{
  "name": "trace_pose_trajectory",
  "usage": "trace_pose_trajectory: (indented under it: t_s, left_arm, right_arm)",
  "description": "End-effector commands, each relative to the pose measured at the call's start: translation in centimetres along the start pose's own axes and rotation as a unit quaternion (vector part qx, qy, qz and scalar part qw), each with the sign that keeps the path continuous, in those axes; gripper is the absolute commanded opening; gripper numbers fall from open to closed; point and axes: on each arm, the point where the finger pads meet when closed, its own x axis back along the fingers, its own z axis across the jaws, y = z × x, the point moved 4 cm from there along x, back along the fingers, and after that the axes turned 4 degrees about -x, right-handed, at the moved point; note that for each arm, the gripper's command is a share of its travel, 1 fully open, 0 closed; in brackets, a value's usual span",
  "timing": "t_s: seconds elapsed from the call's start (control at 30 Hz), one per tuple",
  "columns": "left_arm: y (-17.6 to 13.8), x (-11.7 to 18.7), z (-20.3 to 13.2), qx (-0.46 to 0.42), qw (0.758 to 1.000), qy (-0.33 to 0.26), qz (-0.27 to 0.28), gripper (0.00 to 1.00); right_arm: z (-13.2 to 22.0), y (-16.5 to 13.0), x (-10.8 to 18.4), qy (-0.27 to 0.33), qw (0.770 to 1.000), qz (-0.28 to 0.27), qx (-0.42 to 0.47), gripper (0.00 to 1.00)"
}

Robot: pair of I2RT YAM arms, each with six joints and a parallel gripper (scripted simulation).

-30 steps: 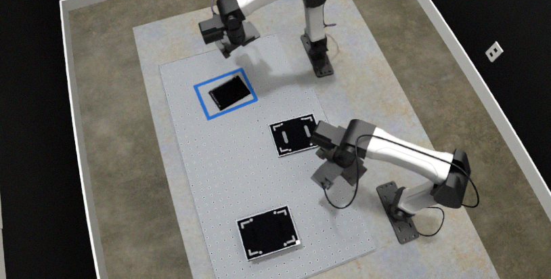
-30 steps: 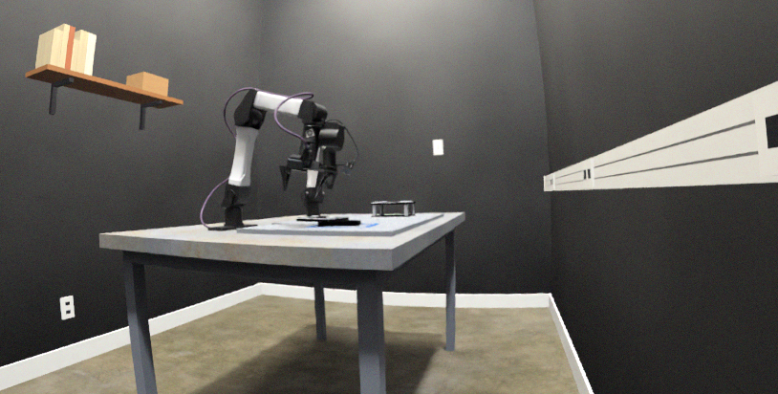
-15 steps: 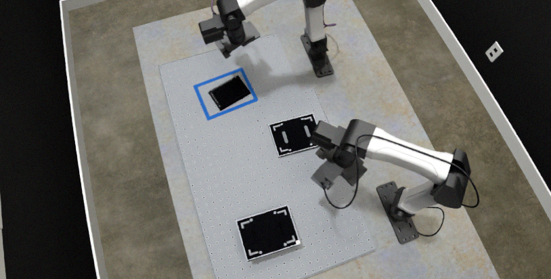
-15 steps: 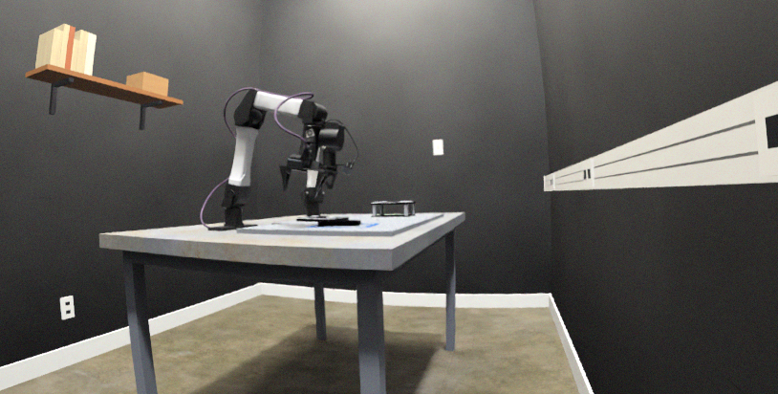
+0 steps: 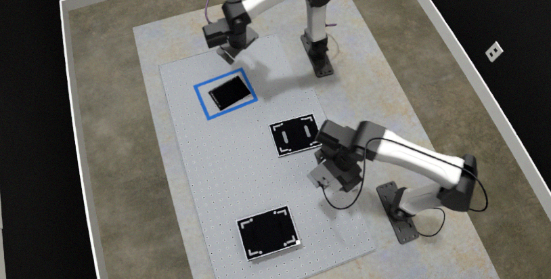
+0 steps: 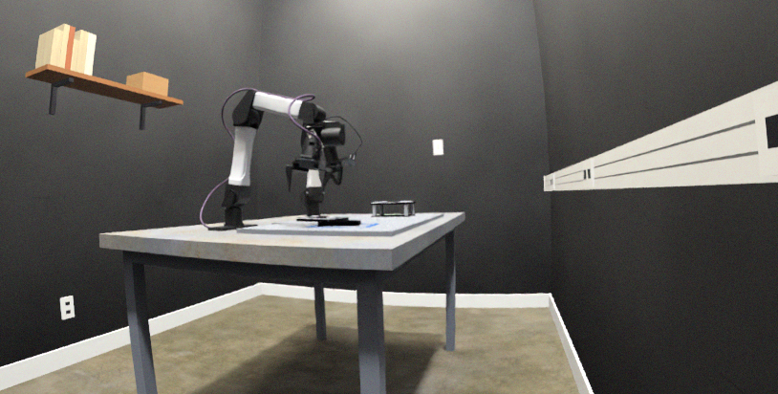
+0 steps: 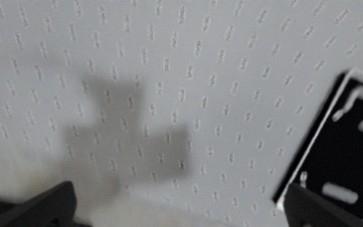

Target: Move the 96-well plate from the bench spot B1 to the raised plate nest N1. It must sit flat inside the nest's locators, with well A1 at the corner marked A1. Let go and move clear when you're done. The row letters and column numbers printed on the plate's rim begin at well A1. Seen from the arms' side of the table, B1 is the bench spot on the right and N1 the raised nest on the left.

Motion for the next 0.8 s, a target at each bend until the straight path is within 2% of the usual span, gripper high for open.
trace_pose_trajectory:
  t_s: [0.0, 0.03, 0.1, 0.17, 0.23, 0.4, 0.57, 0.6, 0.67, 0.77]
  left_arm:
    - [3.4, 1.3, 1.8, -0.070, 0.989, -0.029, -0.125, 1.00]
    - [3.9, 1.6, 2.2, -0.078, 0.986, -0.035, -0.142, 1.00]
    - [3.9, 1.6, 2.2, -0.078, 0.986, -0.035, -0.142, 1.00]
    - [4.8, 2.1, 2.7, -0.098, 0.979, -0.045, -0.176, 1.00]
    - [5.6, 2.6, 3.7, -0.112, 0.969, -0.053, -0.212, 1.00]
    - [6.9, 3.2, 5.0, -0.140, 0.951, -0.073, -0.266, 1.00]
    - [8.0, 3.5, 6.3, -0.156, 0.935, -0.076, -0.310, 1.00]
    - [8.1, 3.5, 6.5, -0.157, 0.933, -0.076, -0.315, 1.00]
    - [8.1, 3.5, 6.5, -0.157, 0.933, -0.076, -0.315, 1.00]
    - [8.4, 3.4, 7.3, -0.154, 0.930, -0.074, -0.325, 1.00]
  right_arm:
    - [1.3, -0.6, 1.5, 0.081, 0.988, -0.037, 0.125, 1.00]
    - [1.6, -1.0, 1.8, 0.093, 0.983, -0.043, 0.152, 1.00]
    - [1.6, -1.0, 1.8, 0.093, 0.983, -0.043, 0.152, 1.00]
    - [2.1, -1.4, 2.1, 0.117, 0.970, -0.057, 0.205, 1.00]
    - [2.5, -2.4, 2.7, 0.145, 0.949, -0.074, 0.271, 1.00]
    - [3.2, -3.6, 3.5, 0.193, 0.899, -0.102, 0.380, 1.00]
    - [3.9, -4.7, 4.1, 0.233, 0.840, -0.126, 0.473, 1.00]
    - [3.9, -4.9, 4.2, 0.238, 0.831, -0.129, 0.485, 1.00]
    - [3.9, -4.9, 4.2, 0.238, 0.831, -0.129, 0.485, 1.00]
    - [4.1, -5.3, 4.4, 0.251, 0.807, -0.135, 0.517, 1.00]
